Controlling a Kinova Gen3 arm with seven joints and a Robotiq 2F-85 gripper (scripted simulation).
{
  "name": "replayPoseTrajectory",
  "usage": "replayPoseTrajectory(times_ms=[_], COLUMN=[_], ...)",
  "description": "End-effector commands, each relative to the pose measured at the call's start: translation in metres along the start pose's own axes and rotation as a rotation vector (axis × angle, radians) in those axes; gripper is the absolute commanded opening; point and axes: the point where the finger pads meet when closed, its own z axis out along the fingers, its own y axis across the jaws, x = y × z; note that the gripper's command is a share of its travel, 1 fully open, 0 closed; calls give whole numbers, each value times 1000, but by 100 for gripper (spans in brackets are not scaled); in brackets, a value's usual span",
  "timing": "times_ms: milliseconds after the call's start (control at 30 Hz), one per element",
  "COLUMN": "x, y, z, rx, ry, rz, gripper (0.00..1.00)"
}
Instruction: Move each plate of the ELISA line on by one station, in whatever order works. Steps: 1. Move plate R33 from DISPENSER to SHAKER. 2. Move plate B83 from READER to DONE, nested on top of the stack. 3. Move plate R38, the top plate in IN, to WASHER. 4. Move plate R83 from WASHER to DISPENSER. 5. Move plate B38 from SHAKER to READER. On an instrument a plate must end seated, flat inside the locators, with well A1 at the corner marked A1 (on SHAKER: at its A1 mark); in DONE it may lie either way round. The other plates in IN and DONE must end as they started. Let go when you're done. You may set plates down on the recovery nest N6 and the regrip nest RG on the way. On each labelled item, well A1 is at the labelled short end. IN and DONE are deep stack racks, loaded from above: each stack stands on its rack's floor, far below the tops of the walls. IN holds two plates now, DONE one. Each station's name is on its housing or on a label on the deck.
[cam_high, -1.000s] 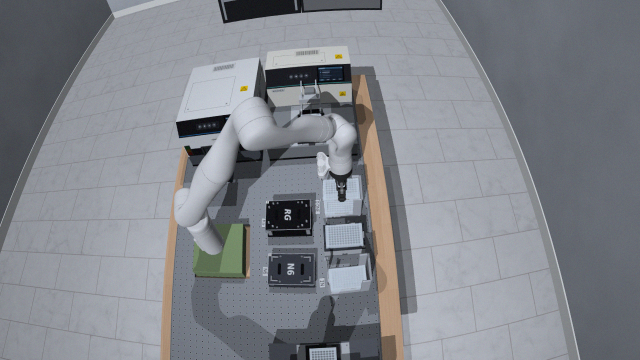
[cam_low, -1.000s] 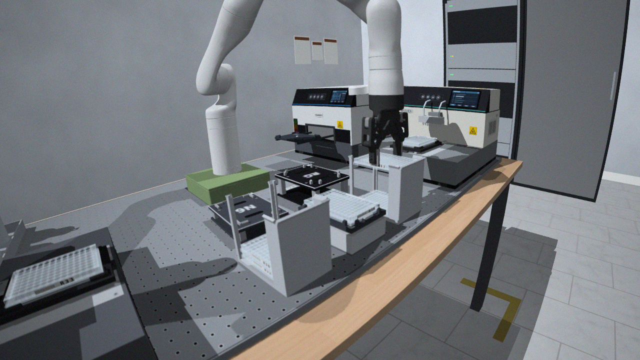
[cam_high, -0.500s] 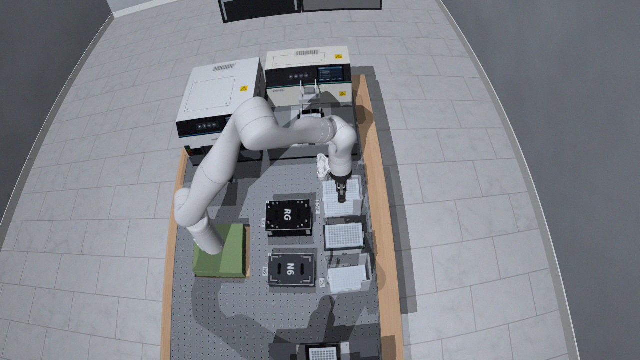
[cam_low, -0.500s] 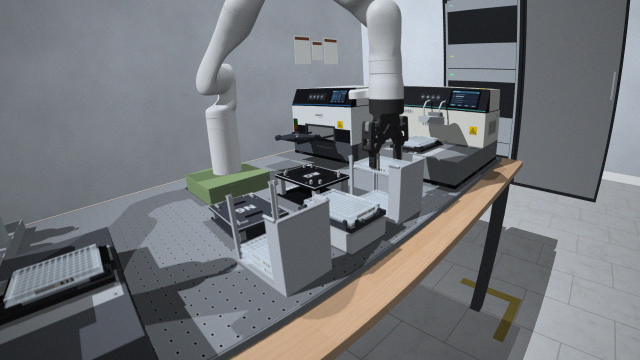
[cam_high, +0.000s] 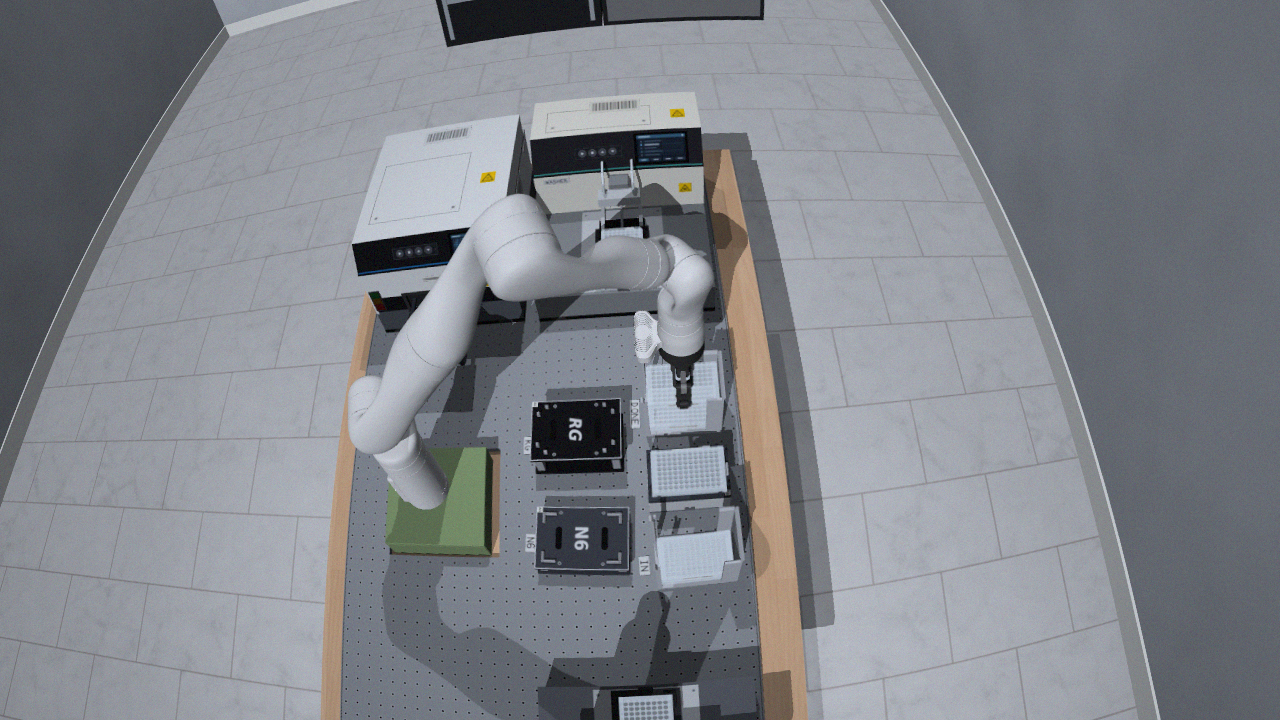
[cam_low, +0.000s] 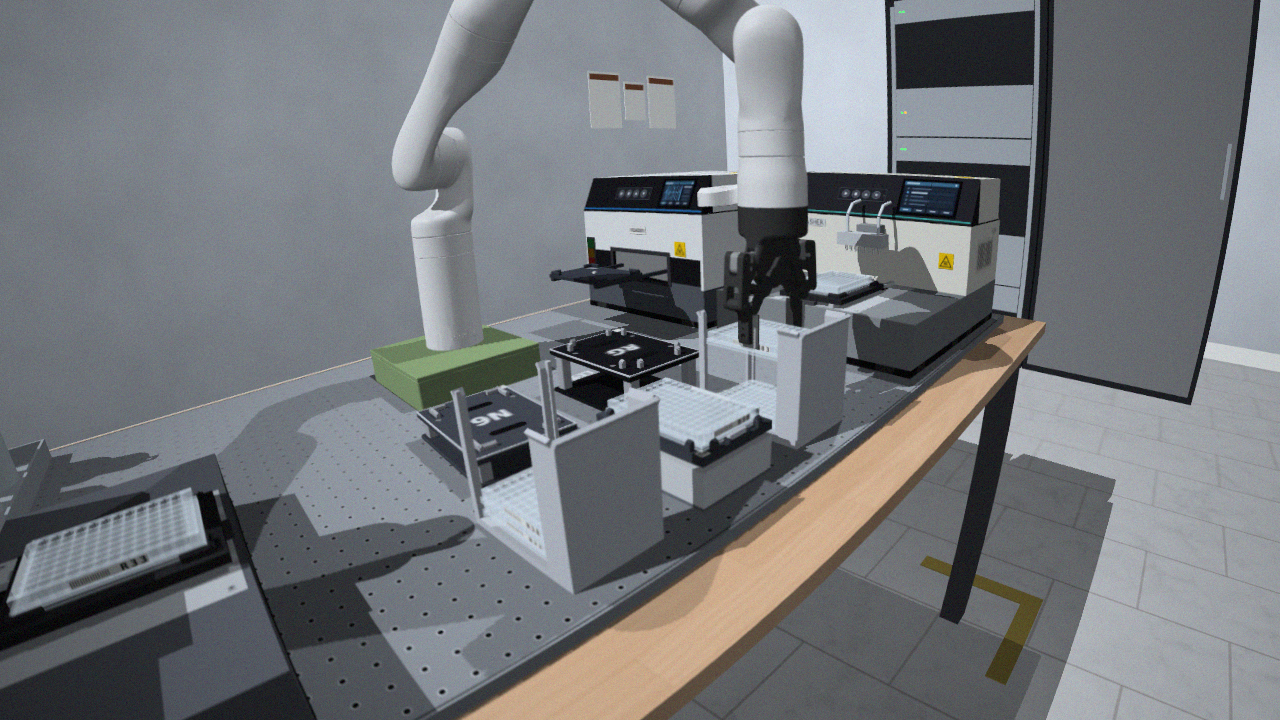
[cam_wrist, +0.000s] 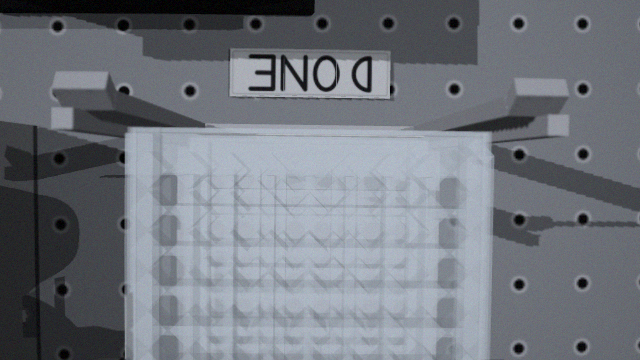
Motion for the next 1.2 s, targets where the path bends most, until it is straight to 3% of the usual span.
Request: replayPoseTrajectory(times_ms=[0,1167], x=[1,0], y=[0,0], z=[3,24], rx=[1,0], ry=[0,-1], rz=[7,7], gripper=[94,94])
